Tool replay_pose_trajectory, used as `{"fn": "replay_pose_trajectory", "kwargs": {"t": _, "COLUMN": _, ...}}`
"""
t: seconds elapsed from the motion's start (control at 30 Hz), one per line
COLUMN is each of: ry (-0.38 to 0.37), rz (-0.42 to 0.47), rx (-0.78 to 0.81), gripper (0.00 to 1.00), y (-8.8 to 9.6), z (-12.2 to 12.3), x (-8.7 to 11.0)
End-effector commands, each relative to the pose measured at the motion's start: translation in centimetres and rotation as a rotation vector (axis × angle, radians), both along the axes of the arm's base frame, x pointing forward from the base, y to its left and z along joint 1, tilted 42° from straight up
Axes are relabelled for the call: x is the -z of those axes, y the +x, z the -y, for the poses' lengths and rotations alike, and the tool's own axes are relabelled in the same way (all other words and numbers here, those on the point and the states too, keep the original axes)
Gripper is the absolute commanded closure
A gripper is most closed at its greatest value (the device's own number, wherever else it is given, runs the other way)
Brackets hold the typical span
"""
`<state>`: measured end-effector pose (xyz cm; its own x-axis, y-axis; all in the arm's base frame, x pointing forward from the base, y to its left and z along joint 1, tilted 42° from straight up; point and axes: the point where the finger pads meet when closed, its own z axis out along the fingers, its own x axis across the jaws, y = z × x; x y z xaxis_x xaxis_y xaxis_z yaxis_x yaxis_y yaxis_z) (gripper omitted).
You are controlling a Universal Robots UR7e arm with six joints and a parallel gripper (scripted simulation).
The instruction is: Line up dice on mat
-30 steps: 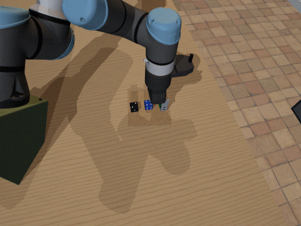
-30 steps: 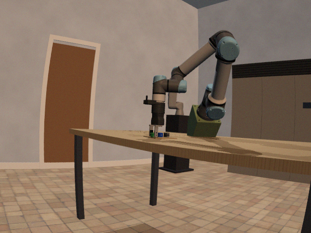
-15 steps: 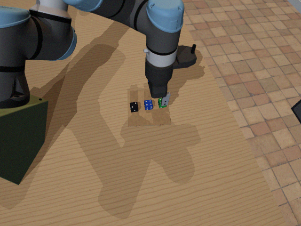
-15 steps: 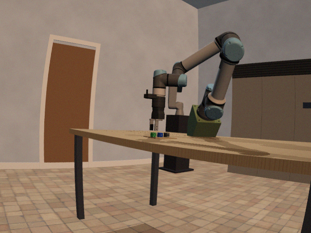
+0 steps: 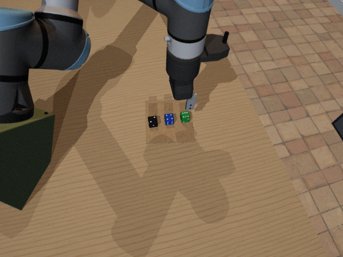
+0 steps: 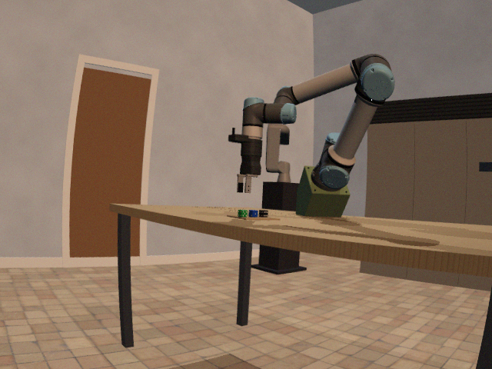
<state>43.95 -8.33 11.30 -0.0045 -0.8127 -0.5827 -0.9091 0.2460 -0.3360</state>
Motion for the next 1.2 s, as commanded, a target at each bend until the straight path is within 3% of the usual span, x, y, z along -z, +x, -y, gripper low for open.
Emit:
{"fn": "replay_pose_trajectory", "kwargs": {"t": 0.0, "ry": 0.000, "rz": 0.000, "rx": 0.000, "gripper": 0.21, "y": -0.2, "z": 0.3, "x": -0.4}}
{"fn": "replay_pose_trajectory", "kwargs": {"t": 0.13, "ry": 0.000, "rz": 0.000, "rx": 0.000, "gripper": 0.21, "y": -0.3, "z": 0.4, "x": -0.5}}
{"fn": "replay_pose_trajectory", "kwargs": {"t": 0.17, "ry": 0.000, "rz": 0.000, "rx": 0.000, "gripper": 0.00, "y": -0.3, "z": 0.4, "x": -0.5}}
{"fn": "replay_pose_trajectory", "kwargs": {"t": 0.97, "ry": 0.000, "rz": 0.000, "rx": 0.000, "gripper": 0.00, "y": -0.3, "z": 0.4, "x": -0.5}}
{"fn": "replay_pose_trajectory", "kwargs": {"t": 1.17, "ry": 0.000, "rz": 0.000, "rx": 0.000, "gripper": 0.00, "y": -0.8, "z": 1.0, "x": -1.4}}
